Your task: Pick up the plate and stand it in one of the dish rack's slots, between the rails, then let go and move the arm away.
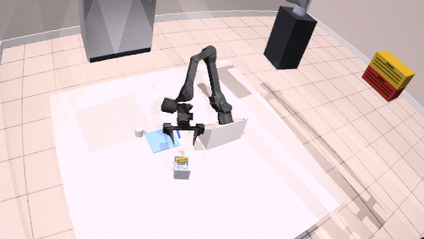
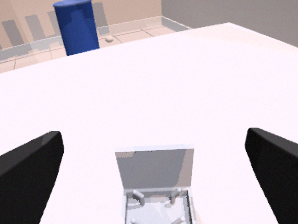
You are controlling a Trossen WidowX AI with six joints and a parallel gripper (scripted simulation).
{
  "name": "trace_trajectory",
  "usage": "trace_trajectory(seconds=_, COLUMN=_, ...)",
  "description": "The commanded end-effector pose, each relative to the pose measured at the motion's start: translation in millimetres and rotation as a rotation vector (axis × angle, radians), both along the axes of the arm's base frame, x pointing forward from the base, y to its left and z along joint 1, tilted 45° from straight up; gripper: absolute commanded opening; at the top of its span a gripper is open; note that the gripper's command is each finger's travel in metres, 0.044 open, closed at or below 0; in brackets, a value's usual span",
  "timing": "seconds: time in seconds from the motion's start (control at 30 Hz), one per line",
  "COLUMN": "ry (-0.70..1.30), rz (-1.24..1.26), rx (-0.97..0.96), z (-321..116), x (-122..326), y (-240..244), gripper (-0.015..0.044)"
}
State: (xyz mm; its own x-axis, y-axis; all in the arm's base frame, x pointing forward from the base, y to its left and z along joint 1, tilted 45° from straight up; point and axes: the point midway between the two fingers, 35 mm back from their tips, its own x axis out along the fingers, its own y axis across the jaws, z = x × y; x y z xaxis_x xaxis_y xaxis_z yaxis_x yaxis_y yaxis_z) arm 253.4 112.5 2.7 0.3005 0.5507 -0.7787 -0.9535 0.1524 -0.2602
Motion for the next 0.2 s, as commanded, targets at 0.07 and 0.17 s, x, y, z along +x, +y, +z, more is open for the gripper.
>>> trace_trajectory(seconds=0.07, ry=0.134, rz=-0.107, rx=-0.057, z=-1.7, x=-3.0, y=3.5, gripper=0.0400)
trace_trajectory(seconds=0.17, ry=0.206, rz=-0.169, rx=-0.096, z=-3.6, x=-6.3, y=4.2, gripper=0.0400)
